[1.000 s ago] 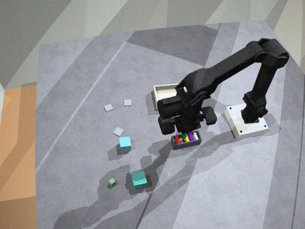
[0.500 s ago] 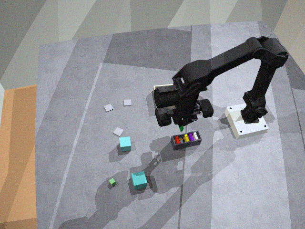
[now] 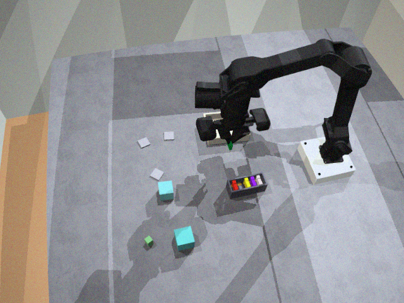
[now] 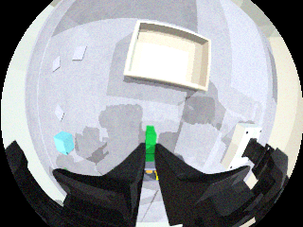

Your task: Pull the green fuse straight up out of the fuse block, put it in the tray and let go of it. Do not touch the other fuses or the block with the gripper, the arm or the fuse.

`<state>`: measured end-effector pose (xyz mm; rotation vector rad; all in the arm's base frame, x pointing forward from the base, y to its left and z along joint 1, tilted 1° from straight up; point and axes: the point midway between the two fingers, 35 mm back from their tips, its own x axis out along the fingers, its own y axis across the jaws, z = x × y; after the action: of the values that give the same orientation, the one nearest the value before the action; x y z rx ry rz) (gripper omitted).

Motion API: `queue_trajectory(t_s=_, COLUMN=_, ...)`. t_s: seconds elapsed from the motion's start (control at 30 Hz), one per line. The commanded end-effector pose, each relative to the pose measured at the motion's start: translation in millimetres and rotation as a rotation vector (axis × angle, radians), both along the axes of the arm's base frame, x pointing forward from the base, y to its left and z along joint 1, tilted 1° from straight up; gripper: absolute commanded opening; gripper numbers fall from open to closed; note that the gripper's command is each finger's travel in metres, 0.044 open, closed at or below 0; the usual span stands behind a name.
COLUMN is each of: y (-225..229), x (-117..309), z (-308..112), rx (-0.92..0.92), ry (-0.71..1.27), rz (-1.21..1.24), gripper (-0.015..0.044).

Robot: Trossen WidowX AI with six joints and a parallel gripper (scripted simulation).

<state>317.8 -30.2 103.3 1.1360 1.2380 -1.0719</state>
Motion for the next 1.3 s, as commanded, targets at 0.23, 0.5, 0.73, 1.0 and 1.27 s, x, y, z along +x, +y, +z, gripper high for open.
queue_trajectory(t_s=0.23, y=-60.1, x=-2.2, z=-0.7, rx=-0.002, ry=0.003, rz=0.004, gripper=0.0000)
queue_trajectory(t_s=0.5, y=-104.7, x=-11.5, z=-1.4, rx=-0.005, ry=0.003, rz=0.004, gripper=0.0000)
queue_trajectory(t_s=0.73, y=-118.4, x=-15.5, z=-2.7, rx=-0.006, ry=0.003, rz=0.004, gripper=0.0000)
queue_trajectory(t_s=1.0, y=-118.6, x=-14.5, z=-15.3, rx=-0.006, ry=0.003, rz=0.004, gripper=0.0000)
queue_trajectory(t_s=1.27, y=-118.6, x=-13.9, z=-28.2, rx=-0.006, ry=0.003, rz=0.004, gripper=0.0000)
